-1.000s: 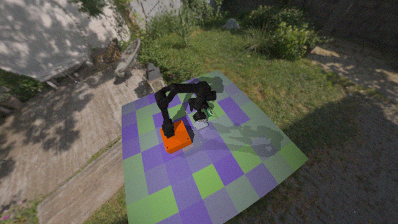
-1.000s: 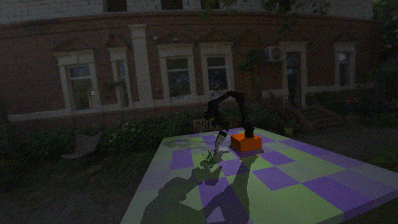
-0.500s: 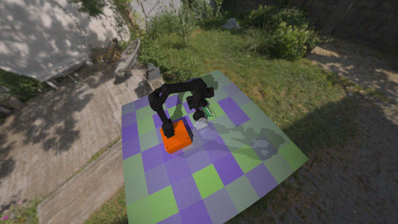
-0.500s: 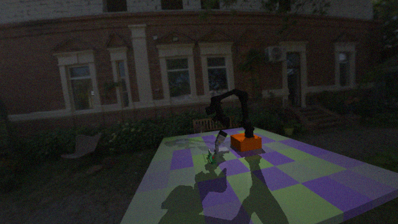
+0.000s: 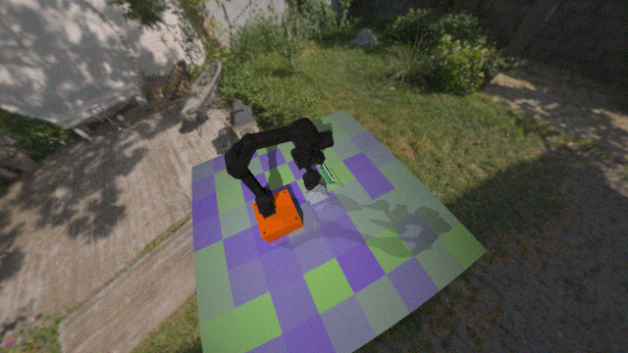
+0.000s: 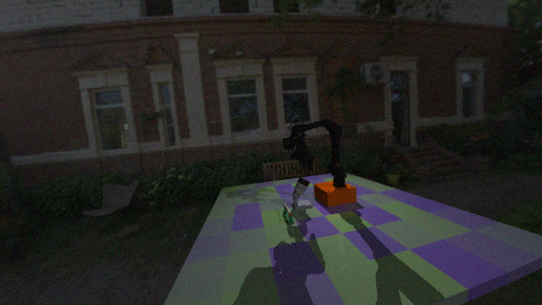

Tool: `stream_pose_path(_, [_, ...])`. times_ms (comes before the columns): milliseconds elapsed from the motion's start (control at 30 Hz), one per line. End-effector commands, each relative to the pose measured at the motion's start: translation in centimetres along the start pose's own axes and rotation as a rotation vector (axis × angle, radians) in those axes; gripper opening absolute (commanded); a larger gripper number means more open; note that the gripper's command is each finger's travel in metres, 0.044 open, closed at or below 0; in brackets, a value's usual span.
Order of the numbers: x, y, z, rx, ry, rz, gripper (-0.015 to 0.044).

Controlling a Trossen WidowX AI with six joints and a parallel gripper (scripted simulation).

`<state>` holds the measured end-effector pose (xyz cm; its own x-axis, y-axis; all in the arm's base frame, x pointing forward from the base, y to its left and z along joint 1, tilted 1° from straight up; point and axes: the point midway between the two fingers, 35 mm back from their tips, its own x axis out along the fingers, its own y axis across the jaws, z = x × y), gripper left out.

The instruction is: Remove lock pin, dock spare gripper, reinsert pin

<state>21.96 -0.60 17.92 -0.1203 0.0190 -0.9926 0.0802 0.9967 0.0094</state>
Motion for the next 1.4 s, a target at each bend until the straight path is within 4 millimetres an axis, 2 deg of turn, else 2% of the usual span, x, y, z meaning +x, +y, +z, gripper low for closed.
stream_pose_path(0, [0.0, 0.0, 0.0, 0.0, 0.0, 0.0, 0.044])
stream_pose_path(133, [0.0, 0.0, 0.0, 0.0, 0.0, 0.0, 0.044])
stream_pose_path(200, [-0.1, 0.8, 0.1, 0.0, -0.001, 0.001, 0.0387])
stream_pose_path(400, [-0.4, 8.0, 0.0, -0.001, -0.005, 0.008, 0.023])
stream_pose_path(467, [-0.5, 9.7, -0.4, -0.001, -0.004, 0.01, 0.018])
stream_pose_path(533, [-0.5, 10.4, -0.1, -0.004, -0.007, 0.009, 0.018])
stream_pose_path(667, [-0.5, 10.4, 0.1, -0.02, -0.008, 0.006, 0.018])
stream_pose_path(733, [-0.2, 10.5, 1.5, -0.15, -0.022, -0.018, 0.018])
stream_pose_path(1100, [3.7, 11.0, 13.0, -1.205, 0.0, -0.265, 0.018])
stream_pose_path(1300, [5.4, 10.9, 16.2, -1.521, 0.063, -0.344, 0.018])
stream_pose_path(1367, [5.5, 10.9, 16.4, -1.54, 0.068, -0.349, 0.018])
